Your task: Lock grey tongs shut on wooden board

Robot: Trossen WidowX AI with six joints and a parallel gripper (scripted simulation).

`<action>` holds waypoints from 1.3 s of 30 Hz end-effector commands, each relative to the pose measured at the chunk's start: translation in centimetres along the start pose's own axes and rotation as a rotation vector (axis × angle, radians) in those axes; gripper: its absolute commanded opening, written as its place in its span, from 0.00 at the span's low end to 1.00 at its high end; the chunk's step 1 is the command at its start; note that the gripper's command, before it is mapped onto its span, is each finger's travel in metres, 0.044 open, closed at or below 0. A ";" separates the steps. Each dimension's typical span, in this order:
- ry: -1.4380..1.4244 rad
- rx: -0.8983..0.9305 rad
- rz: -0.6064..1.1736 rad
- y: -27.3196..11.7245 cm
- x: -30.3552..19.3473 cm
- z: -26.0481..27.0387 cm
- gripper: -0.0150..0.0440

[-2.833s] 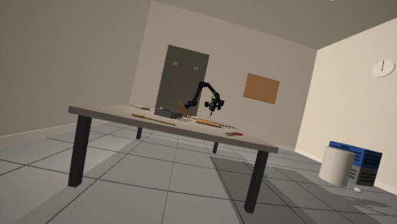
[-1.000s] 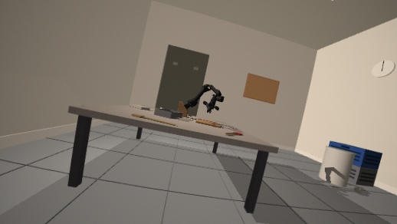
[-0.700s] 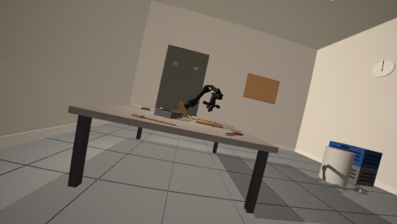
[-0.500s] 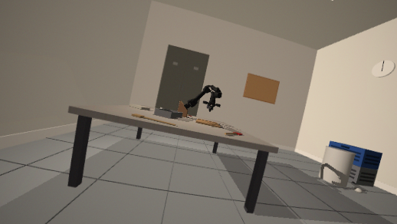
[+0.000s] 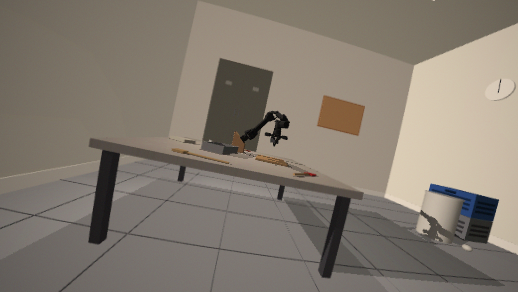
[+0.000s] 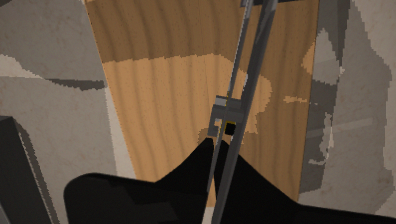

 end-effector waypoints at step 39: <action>0.009 0.005 -0.002 6.9 -0.1 0.1 0.00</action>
Point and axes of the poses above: the point midway between the two fingers, 35 mm back from their tips, its own y axis out along the fingers, its own z axis across the jaws, x = y × z, the point moved 7 cm from there along -y, back along the fingers, and after that the axes turned 14 degrees about y, right-handed, at the moved point
